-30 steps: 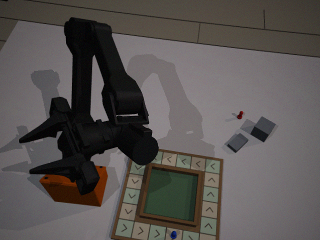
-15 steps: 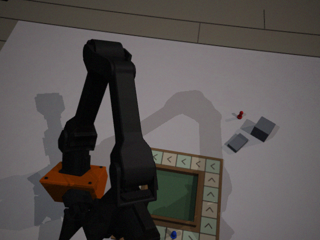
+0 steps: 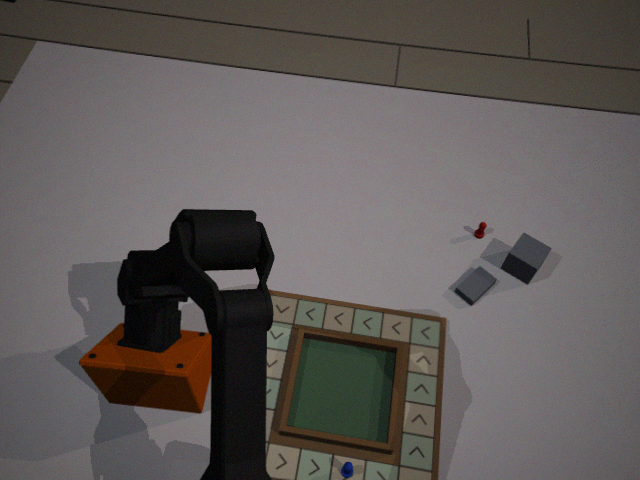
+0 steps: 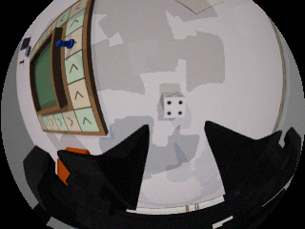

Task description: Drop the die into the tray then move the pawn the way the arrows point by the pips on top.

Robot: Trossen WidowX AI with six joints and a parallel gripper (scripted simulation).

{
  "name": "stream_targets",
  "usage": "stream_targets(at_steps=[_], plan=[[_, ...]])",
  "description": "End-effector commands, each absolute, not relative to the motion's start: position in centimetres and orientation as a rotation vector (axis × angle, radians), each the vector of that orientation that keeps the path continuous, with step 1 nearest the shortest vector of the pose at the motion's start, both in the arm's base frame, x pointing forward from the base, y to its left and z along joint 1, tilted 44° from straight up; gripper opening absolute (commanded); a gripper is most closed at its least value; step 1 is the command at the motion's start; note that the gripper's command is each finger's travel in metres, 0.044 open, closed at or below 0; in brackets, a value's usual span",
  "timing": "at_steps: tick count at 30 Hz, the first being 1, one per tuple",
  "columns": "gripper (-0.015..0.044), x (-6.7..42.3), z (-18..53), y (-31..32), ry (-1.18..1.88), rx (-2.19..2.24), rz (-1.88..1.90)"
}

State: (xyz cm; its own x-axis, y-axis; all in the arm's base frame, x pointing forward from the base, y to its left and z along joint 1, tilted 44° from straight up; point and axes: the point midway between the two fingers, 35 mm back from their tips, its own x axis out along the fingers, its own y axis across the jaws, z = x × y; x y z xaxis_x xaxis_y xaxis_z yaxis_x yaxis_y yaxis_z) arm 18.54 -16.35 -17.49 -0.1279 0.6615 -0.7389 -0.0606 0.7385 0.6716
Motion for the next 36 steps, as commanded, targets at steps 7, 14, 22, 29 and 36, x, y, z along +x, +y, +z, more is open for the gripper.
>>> stream_targets(at_steps=[7, 14, 22, 29, 36], plan=[[0.0275, 19.0, -18.0, -16.0, 1.557, 0.541, 0.635], [0.0275, 18.9, -18.6, -15.4, 1.557, 0.541, 0.635], [0.0275, 18.9, -19.6, -14.5, 1.556, 0.541, 0.635], [0.0275, 18.8, -20.4, -13.7, 1.556, 0.542, 0.636], [0.0249, 18.7, -20.9, -13.2, 1.556, 0.542, 0.636]])
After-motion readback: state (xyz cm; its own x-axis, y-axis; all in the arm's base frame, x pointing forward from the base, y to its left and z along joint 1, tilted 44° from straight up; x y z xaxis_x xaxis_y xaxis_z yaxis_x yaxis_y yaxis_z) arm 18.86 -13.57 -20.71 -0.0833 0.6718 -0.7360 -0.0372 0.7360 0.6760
